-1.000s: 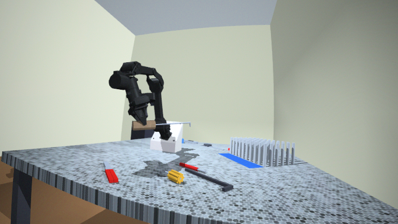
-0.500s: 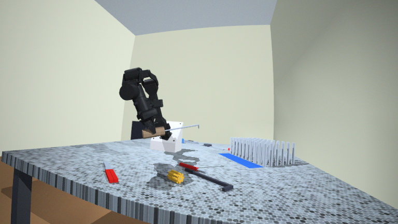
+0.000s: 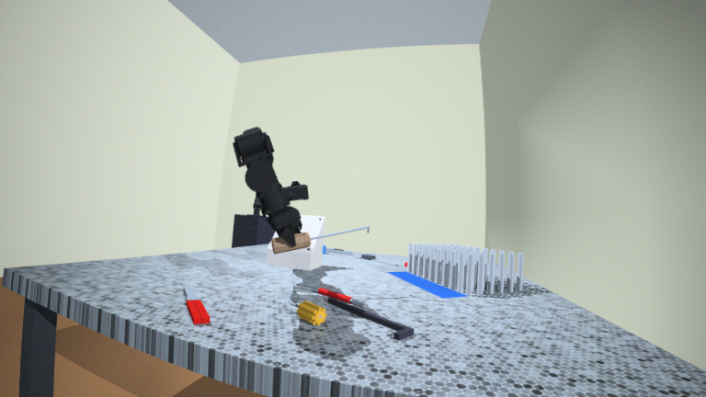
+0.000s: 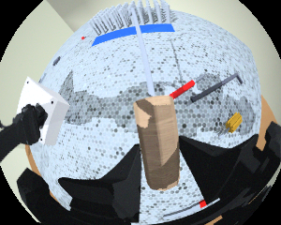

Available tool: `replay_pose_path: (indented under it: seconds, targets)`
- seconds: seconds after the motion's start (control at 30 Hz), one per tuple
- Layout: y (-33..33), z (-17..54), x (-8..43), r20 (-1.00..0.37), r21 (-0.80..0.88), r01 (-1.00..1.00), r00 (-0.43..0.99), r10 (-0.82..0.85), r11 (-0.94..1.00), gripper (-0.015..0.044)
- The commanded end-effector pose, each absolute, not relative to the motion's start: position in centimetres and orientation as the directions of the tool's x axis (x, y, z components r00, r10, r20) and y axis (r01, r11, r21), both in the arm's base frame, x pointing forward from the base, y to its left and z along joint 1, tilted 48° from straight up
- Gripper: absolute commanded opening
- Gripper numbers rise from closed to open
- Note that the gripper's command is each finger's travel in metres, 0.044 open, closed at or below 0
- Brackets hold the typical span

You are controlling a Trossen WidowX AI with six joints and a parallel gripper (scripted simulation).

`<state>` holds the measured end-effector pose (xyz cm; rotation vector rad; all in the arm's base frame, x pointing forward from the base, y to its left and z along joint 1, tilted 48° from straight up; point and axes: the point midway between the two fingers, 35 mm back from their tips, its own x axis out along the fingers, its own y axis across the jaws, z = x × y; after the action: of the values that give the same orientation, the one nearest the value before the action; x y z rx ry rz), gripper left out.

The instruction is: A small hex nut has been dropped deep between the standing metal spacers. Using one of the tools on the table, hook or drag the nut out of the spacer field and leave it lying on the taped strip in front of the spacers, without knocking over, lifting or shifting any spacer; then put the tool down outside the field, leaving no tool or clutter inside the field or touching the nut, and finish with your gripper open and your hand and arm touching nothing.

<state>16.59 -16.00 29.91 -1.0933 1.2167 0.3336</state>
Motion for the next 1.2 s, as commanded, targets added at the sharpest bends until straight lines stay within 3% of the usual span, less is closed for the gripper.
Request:
replay_pose_path:
  seconds: [0.0,1.17]
  targets:
    - [-15.4,28.8,17.6,-0.888,-0.458,-0.727,0.342,-0.309,0.511,0.0]
    - [-8.4,21.7,23.9,-0.903,-0.371,-0.721,0.134,-0.408,0.584,0.0]
